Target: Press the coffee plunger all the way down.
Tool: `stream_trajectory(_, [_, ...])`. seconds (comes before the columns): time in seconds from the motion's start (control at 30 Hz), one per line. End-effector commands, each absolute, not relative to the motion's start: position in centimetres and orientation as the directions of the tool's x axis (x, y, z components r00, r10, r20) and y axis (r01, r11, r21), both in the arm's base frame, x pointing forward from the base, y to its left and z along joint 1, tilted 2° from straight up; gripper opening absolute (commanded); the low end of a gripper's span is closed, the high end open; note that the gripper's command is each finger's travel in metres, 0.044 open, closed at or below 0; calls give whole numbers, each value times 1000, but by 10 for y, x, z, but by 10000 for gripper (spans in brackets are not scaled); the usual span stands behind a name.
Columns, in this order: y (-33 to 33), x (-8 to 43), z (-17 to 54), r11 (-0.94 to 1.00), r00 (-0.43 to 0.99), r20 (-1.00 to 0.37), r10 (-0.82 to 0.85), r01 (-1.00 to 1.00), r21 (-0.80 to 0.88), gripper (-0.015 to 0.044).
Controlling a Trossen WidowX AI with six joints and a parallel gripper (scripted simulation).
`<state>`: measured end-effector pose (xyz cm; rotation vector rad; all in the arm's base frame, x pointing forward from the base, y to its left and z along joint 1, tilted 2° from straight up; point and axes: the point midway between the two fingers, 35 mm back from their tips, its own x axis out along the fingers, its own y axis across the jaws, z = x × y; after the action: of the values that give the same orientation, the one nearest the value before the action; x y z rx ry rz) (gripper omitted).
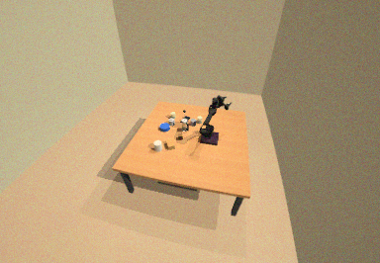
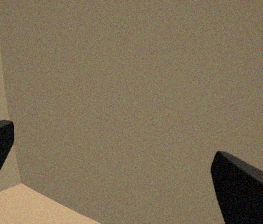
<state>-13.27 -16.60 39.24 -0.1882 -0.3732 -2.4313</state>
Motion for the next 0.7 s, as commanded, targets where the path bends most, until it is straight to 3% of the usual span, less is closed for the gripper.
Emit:
stream_trajectory(0.0, [-209,-85,390,-542,-558,152,-816,830,135,440])
stream_trajectory(0.17, [-237,-14,383,-239,-242,45,-969,969,54,440])
stream_trajectory(0.33, [-240,63,373,103,102,-75,-992,995,-5,440])
stream_trajectory(0.5, [-216,136,362,430,414,-201,-888,902,-43,440])
stream_trajectory(0.67, [-170,199,350,713,662,-332,-672,699,-49,440])
